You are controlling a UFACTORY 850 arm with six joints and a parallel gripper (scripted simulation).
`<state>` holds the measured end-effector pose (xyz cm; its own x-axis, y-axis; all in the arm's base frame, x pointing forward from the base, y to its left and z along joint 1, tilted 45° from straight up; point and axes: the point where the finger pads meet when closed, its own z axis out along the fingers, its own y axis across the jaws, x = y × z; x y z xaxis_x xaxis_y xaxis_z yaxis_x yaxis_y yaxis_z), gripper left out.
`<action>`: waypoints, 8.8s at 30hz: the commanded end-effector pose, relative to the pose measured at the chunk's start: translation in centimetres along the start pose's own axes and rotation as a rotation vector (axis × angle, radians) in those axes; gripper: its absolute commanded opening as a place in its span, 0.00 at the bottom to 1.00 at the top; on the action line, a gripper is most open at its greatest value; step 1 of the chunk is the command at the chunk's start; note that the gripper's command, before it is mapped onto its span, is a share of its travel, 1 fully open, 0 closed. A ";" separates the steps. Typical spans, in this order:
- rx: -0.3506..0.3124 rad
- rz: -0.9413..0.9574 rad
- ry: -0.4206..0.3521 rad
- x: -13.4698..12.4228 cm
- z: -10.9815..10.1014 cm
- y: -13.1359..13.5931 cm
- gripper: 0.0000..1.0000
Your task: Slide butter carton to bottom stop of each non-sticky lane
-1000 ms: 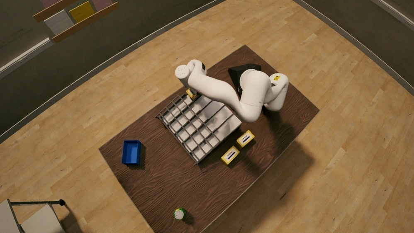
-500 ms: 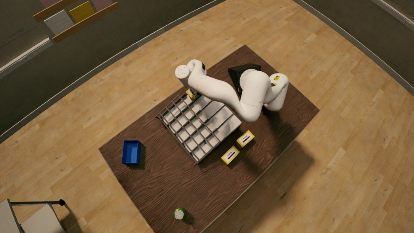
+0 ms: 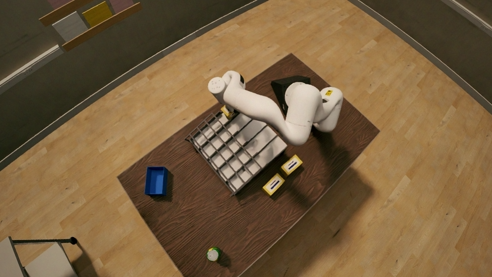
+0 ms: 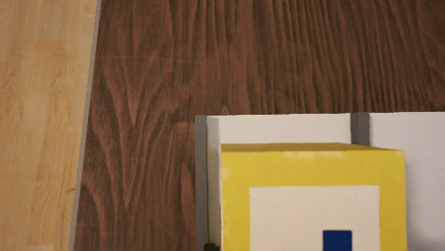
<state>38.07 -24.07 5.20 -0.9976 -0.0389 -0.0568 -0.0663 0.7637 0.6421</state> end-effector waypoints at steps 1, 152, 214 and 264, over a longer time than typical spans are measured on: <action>0.001 0.000 -0.001 0.0 -0.1 0.0 0.77; 0.001 0.000 -0.001 0.0 -0.1 0.0 0.90; 0.001 0.000 -0.001 0.0 -0.1 0.0 1.00; 0.001 0.000 -0.001 0.0 -2.8 0.0 1.00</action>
<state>37.98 -25.83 7.31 -0.9976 -0.0389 -0.0567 -0.0663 0.7636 0.6422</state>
